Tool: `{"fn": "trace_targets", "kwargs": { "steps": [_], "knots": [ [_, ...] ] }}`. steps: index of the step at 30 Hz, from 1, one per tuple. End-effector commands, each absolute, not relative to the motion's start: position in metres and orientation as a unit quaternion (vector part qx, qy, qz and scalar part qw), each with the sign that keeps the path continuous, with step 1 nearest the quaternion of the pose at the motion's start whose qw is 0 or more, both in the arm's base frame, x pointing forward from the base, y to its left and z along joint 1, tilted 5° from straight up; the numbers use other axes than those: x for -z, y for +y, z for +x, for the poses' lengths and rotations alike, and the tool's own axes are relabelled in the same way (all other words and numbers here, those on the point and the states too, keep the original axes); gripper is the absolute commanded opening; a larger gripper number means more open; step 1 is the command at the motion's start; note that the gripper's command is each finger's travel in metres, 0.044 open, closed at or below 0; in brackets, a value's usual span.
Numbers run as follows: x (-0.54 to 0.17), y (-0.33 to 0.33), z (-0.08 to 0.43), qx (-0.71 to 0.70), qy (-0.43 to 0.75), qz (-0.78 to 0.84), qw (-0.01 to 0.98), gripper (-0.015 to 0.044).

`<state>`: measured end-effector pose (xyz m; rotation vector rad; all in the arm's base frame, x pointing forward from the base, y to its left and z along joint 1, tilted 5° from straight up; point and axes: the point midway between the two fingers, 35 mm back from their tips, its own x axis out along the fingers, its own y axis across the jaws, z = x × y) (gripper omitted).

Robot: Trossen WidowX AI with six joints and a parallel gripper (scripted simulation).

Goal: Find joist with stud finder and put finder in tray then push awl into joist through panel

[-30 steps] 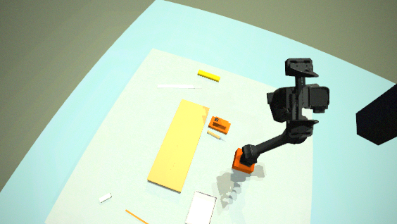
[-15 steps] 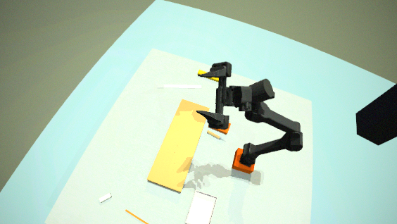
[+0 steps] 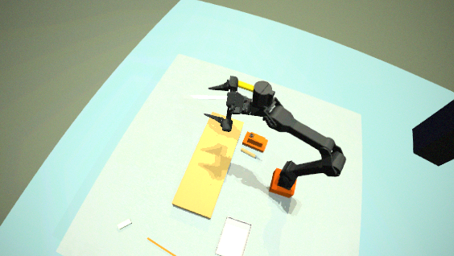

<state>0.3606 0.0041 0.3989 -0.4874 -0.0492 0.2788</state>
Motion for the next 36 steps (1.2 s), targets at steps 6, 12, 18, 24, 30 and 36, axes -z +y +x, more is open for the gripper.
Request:
{"fn": "trace_targets", "kwargs": {
  "steps": [6, 12, 18, 24, 30, 36],
  "knots": [
    [-0.276, -0.078, 0.358, -0.07, 0.189, -0.213, 0.956, 0.044],
    [-0.193, -0.124, 0.321, -0.036, 0.335, -0.165, 0.927, 0.044],
    [-0.117, -0.15, 0.259, -0.02, 0.475, -0.089, 0.875, 0.044],
    [-0.072, -0.151, 0.203, -0.024, 0.565, -0.015, 0.825, 0.044],
    [-0.072, -0.151, 0.205, -0.024, 0.565, -0.015, 0.825, 0.044],
    [-0.073, -0.154, 0.212, -0.024, 0.565, -0.015, 0.825, 0.044]
  ]
}}
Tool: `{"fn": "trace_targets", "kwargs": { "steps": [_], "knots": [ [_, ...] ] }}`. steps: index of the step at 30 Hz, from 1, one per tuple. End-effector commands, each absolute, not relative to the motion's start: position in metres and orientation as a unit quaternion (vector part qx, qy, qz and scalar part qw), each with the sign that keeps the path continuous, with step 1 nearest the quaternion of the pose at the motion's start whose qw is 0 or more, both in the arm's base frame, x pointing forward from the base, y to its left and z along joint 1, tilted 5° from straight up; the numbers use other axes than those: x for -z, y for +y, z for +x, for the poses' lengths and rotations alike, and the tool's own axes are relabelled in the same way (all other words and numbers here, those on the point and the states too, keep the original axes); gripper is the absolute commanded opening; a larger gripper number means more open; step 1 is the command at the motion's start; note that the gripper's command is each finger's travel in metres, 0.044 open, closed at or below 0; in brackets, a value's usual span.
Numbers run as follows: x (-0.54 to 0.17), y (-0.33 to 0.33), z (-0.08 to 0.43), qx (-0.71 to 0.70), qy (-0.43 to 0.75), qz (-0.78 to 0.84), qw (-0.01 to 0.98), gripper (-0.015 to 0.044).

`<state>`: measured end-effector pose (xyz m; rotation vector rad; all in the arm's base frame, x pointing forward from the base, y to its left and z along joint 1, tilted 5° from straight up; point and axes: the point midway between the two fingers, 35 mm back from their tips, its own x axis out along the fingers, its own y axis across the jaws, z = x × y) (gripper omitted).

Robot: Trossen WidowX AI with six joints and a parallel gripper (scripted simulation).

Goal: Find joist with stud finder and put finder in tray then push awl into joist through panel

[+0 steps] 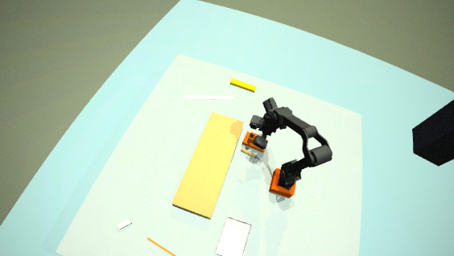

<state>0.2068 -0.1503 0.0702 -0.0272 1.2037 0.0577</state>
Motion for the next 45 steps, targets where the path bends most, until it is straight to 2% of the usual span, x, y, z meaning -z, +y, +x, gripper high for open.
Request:
{"fn": "trace_targets", "kwargs": {
  "steps": [1, 36, 40, 45],
  "knots": [
    [-0.073, -0.154, 0.212, -0.024, 0.565, -0.015, 0.825, 0.044],
    [-0.023, -0.154, 0.217, -0.024, 0.565, -0.015, 0.825, 0.044],
    [-0.023, -0.154, 0.217, -0.024, 0.565, -0.015, 0.825, 0.0335],
    [-0.023, -0.154, 0.217, -0.024, 0.565, -0.015, 0.825, 0.0302]
  ]
}}
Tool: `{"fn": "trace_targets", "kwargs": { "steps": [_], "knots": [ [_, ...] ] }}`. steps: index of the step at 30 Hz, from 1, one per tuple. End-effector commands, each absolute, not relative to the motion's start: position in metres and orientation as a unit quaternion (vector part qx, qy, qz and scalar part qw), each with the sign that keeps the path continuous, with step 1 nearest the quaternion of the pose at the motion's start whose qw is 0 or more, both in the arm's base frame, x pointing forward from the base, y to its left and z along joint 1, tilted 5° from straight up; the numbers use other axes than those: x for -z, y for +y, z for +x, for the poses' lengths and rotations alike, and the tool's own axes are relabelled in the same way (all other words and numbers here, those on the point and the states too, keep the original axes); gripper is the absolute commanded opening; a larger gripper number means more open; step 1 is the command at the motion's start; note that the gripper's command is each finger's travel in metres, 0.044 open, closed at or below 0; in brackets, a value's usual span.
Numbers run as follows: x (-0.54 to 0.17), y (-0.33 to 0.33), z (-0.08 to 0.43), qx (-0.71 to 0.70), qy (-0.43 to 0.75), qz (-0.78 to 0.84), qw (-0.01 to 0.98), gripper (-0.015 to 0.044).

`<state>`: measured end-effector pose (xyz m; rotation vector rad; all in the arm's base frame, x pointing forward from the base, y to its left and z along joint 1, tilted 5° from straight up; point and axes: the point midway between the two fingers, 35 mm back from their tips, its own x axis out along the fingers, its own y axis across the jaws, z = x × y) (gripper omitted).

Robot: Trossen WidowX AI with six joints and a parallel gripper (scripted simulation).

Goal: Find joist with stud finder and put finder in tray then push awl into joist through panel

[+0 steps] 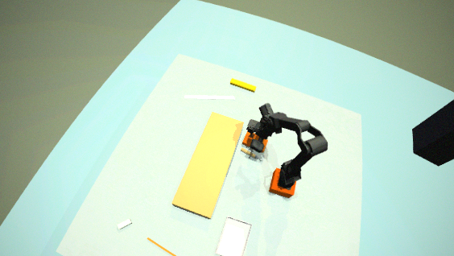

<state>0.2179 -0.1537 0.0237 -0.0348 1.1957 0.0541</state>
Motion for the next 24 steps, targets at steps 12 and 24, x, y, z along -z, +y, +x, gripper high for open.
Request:
{"fn": "trace_targets", "kwargs": {
  "steps": [12, 24],
  "knots": [
    [-0.0225, -0.1536, 0.217, -0.024, 0.565, -0.015, 0.825, 0.0222],
    [-0.0314, -0.1551, 0.2177, -0.024, 0.564, -0.015, 0.825, 0.0063]
  ]
}}
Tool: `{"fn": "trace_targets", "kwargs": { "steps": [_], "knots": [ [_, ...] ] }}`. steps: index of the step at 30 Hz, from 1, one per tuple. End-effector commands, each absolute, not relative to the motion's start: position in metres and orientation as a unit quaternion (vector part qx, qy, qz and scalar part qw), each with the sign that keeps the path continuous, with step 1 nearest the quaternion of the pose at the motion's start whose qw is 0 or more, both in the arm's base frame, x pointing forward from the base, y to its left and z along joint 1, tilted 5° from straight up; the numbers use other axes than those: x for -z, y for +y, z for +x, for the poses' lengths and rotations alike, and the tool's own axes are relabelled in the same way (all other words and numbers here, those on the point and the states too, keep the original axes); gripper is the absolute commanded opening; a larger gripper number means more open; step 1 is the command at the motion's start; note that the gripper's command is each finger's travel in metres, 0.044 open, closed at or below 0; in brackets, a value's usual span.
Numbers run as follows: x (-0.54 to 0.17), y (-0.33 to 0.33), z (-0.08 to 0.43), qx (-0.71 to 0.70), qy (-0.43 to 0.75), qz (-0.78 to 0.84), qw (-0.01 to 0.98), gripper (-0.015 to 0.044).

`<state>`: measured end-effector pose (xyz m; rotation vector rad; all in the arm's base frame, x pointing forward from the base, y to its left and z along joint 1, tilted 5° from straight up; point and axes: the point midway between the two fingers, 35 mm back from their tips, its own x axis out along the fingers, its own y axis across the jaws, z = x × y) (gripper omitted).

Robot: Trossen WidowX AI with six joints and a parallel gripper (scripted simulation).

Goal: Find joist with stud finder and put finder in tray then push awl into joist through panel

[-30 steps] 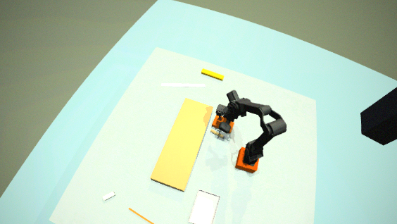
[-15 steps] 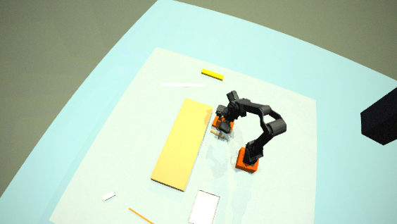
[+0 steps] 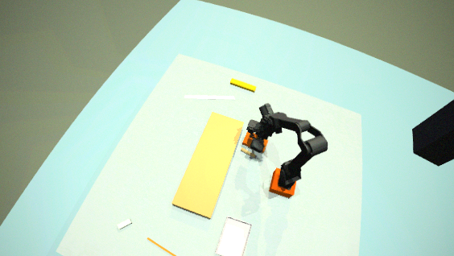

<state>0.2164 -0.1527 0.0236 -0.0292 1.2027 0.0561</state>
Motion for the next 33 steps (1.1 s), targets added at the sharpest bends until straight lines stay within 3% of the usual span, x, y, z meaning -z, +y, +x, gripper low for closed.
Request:
{"fn": "trace_targets", "kwargs": {
  "steps": [1, 3, 21, 33],
  "knots": [
    [-0.036, -0.156, 0.218, -0.024, 0.564, -0.015, 0.825, 0.0037],
    [-0.047, -0.157, 0.218, -0.024, 0.564, -0.015, 0.825, 0.0],
    [-0.125, -0.155, 0.208, -0.024, 0.565, -0.016, 0.825, 0.0],
    [-0.141, -0.162, 0.253, -0.033, 0.564, -0.024, 0.825, 0.0]
  ]
}}
